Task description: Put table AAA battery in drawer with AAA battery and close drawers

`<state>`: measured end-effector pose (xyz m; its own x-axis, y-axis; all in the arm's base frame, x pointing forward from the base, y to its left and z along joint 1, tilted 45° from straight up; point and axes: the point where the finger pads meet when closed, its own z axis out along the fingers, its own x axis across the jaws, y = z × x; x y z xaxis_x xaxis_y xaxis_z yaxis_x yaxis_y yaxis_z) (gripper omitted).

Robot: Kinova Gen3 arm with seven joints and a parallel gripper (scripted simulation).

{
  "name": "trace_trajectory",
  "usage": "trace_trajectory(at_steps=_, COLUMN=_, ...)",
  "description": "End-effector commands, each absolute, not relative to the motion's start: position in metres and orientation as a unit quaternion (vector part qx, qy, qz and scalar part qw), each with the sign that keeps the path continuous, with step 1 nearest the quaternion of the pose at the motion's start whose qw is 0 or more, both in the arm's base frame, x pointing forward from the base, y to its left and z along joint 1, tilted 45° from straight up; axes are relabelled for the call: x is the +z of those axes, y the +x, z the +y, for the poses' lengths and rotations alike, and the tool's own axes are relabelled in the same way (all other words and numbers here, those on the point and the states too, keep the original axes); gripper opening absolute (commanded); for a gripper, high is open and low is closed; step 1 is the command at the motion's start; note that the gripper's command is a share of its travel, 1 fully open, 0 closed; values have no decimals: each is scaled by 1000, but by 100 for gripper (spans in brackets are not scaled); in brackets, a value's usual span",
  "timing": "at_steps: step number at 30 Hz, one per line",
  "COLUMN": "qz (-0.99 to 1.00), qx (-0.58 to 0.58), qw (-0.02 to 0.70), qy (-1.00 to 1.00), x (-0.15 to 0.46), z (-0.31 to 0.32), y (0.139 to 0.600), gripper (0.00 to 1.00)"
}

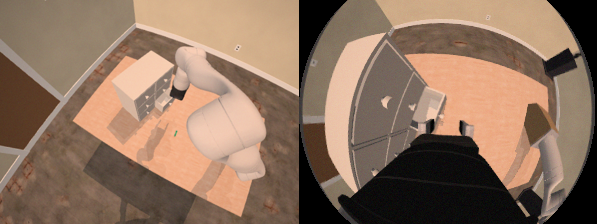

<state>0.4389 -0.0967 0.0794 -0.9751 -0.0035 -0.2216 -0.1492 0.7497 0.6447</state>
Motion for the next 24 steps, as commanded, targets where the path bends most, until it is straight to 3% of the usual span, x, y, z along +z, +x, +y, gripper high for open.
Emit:
trace_trajectory(at_steps=1, qz=930, qx=351, qw=101, qy=-34, x=81, z=-97, y=439, gripper=100)
trace_trajectory(at_steps=24, qz=920, qx=364, qw=27, qy=142, x=91, z=-103, y=425, gripper=100)
